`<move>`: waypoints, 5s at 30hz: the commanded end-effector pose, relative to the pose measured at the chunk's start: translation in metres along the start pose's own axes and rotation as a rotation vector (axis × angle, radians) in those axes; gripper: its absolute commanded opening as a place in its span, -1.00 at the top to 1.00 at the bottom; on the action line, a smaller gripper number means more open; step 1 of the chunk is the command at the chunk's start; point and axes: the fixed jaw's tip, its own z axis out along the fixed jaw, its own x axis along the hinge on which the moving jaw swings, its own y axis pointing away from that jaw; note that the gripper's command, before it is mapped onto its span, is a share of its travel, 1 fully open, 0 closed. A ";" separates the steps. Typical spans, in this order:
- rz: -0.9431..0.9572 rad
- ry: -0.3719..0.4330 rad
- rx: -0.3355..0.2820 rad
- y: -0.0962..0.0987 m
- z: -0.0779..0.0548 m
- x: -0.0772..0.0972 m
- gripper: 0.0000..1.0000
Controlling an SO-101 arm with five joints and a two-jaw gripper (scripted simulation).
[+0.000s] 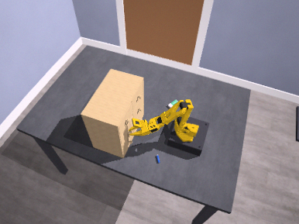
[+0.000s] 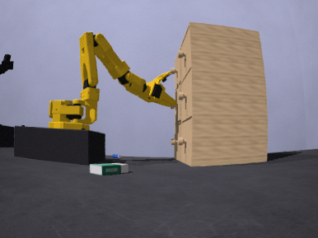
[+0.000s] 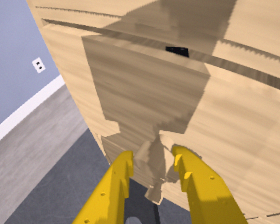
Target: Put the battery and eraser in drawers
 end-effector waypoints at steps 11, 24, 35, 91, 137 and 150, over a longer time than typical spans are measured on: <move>0.001 0.005 0.018 -0.005 0.005 0.001 1.00; 0.001 0.005 0.018 -0.005 0.005 0.001 1.00; 0.001 0.005 0.017 -0.005 0.004 0.001 1.00; -0.014 0.004 -0.024 0.007 -0.011 0.003 0.57; -0.074 0.235 -0.091 0.022 -0.051 0.034 0.57; -0.088 0.422 -0.086 0.019 -0.072 0.049 0.57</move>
